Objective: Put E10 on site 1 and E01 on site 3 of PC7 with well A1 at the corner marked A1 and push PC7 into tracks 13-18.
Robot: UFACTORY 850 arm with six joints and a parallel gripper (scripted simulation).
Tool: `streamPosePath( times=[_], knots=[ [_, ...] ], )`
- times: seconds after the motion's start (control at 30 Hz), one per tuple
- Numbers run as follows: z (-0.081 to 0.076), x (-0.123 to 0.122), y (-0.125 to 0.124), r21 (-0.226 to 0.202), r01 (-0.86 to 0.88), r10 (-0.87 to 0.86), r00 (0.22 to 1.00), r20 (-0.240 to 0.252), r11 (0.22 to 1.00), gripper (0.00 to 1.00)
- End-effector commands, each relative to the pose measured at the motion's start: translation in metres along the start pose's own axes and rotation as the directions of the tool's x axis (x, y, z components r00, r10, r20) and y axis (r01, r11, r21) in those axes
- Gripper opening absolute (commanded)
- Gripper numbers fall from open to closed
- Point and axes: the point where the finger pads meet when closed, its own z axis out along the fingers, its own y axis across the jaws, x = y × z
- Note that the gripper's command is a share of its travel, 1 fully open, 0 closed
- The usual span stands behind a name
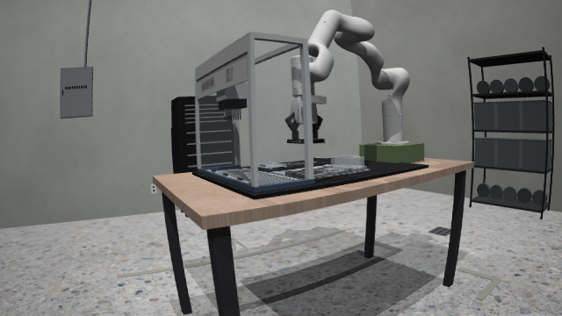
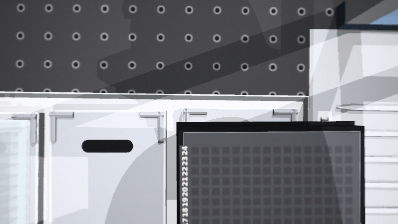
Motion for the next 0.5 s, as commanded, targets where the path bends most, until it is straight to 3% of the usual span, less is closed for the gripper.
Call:
streamPosePath(
  times=[0.0, 0.47],
  knots=[
    [-0.001, -0.013, -0.009, -0.002, 0.009, -0.009, 1.000, -0.001, 1.000, 0.00],
    [-0.001, -0.060, -0.046, -0.002, 0.009, -0.009, 1.000, 0.000, 1.000, 0.00]
  ],
)
